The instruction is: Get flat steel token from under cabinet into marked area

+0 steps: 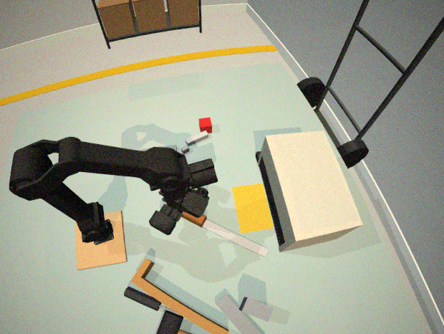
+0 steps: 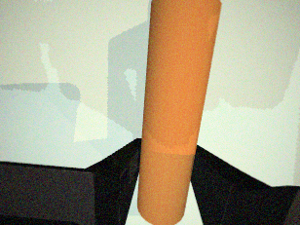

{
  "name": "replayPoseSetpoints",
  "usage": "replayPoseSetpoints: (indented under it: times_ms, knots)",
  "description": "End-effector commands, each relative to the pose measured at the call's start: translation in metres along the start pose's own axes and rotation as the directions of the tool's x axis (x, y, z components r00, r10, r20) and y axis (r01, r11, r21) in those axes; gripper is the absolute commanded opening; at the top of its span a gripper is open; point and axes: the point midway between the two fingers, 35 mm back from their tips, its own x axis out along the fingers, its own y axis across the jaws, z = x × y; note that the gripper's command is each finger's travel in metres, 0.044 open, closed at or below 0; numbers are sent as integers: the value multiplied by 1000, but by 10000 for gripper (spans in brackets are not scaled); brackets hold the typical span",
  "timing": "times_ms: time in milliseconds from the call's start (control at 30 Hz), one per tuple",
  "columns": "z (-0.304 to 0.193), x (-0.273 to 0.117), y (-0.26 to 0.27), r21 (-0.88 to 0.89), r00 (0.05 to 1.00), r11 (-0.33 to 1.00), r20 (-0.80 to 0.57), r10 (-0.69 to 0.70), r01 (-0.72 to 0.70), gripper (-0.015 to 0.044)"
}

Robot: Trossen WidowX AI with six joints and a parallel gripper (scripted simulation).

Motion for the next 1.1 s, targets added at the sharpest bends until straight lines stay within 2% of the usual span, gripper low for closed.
replayPoseSetpoints:
  times_ms: [0, 1067]
  knots:
    - [-2, -1, 4, 2, 1000, 1000, 3, 4, -4, 0]
    - [-25, -1, 28, 2, 1000, 1000, 1, 6, -6, 0]
